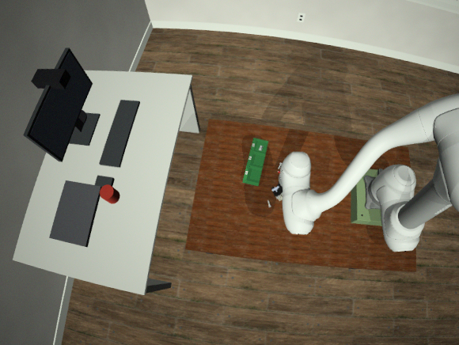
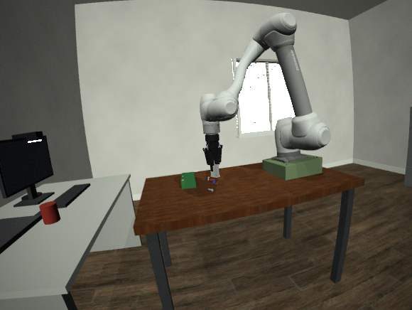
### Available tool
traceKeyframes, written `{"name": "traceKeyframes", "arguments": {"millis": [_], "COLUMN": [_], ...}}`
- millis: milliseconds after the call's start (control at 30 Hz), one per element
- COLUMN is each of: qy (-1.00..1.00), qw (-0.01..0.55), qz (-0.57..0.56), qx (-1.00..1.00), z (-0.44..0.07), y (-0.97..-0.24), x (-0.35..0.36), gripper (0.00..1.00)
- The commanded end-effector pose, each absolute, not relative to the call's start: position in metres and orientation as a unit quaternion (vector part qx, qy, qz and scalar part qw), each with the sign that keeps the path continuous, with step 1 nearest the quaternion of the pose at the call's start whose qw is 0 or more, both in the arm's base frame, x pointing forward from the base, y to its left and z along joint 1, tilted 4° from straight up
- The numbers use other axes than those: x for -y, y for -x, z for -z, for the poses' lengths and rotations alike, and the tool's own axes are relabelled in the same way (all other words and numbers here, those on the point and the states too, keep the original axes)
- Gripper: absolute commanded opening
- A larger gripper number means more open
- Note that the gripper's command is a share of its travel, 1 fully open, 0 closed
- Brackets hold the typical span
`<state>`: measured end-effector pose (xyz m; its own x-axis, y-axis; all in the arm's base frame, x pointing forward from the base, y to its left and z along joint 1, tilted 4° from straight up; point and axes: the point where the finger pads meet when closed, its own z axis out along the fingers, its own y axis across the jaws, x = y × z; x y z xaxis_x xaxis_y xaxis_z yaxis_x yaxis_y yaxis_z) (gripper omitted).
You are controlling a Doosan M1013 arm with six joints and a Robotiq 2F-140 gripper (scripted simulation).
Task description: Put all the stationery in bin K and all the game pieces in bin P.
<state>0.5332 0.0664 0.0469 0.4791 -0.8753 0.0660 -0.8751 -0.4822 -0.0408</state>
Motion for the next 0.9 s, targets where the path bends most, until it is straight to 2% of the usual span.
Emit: {"name": "traceKeyframes", "arguments": {"millis": [0, 867], "qy": [0.860, 0.847], "qw": [0.001, 0.002], "qz": [0.039, 0.039], "qx": [-0.509, -0.530], "z": [-0.048, -0.057], "y": [-0.543, -0.616], "x": [-0.052, 0.057], "gripper": [0.13, 0.13]}}
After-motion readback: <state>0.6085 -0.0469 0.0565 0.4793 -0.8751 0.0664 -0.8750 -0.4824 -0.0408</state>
